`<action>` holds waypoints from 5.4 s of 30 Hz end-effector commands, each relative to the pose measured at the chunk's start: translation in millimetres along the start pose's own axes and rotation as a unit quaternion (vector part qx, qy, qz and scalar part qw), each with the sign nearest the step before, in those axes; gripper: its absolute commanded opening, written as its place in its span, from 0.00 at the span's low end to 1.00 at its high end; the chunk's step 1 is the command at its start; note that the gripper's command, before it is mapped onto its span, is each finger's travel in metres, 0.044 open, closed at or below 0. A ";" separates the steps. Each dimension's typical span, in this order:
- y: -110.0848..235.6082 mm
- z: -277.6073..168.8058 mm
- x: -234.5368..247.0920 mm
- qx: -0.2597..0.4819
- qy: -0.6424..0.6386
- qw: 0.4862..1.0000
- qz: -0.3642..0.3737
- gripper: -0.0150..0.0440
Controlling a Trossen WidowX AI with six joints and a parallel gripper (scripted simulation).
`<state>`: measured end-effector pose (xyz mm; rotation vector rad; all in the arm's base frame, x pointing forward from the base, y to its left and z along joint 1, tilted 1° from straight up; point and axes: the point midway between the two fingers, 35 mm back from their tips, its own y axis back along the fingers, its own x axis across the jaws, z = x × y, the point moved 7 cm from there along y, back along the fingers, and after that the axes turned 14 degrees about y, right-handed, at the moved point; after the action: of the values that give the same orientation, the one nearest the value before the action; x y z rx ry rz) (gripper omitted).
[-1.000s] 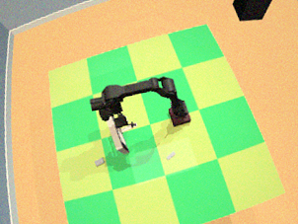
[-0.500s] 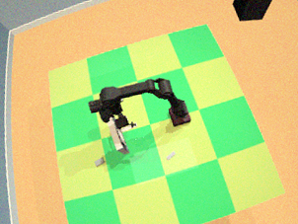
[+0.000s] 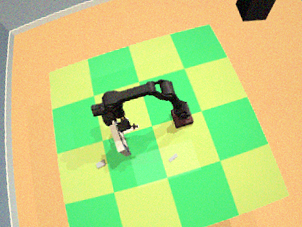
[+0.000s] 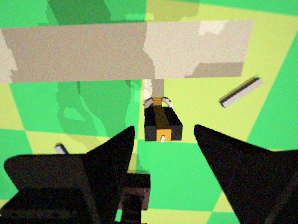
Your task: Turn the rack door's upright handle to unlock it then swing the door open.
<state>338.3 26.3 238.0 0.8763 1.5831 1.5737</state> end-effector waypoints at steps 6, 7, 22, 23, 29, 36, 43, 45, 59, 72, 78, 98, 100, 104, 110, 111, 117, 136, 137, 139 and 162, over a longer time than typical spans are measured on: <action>-16.7 -0.5 0.5 0.000 0.002 1.000 0.003 0.76; -18.3 -0.6 0.6 0.000 0.002 1.000 0.003 0.76; -41.8 -2.6 1.7 0.000 0.002 1.000 0.003 0.76; -42.1 -2.6 1.7 0.000 0.002 1.000 0.003 0.76; -42.1 -2.6 1.7 0.000 0.002 1.000 0.003 0.49; -42.1 -2.6 1.7 0.000 0.002 1.000 0.003 0.35; -42.1 -2.6 1.7 0.000 0.002 1.000 0.003 0.30; -42.1 -2.6 1.7 0.001 -0.014 1.000 0.003 0.30; -42.1 -2.6 1.7 0.001 -0.347 0.938 0.002 0.30; -42.1 -2.6 1.6 0.002 -0.625 0.781 0.002 0.30; -42.1 -2.6 1.6 0.002 -0.733 0.680 0.002 0.30; -42.1 -2.6 1.6 0.003 -0.818 0.575 0.001 0.34; -42.1 -2.6 1.6 0.003 -0.818 0.575 0.001 0.43; -42.1 -2.6 1.6 0.003 -0.818 0.575 0.001 0.61; -42.1 -2.6 1.6 0.003 -0.808 0.589 0.001 0.76; -42.1 -2.6 1.6 0.003 -0.796 0.605 0.001 0.76; -42.1 -2.6 1.6 0.002 -0.698 0.716 0.002 0.76; -42.1 -2.6 1.6 0.001 -0.297 0.955 0.003 0.76; -42.1 -2.6 1.6 0.001 -0.273 0.962 0.003 0.76; -42.1 -2.6 1.6 0.001 -0.225 0.974 0.003 0.76; -42.1 -2.6 1.7 0.000 0.336 0.942 0.003 0.76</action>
<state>336.1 24.9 196.3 0.5567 1.8789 1.8518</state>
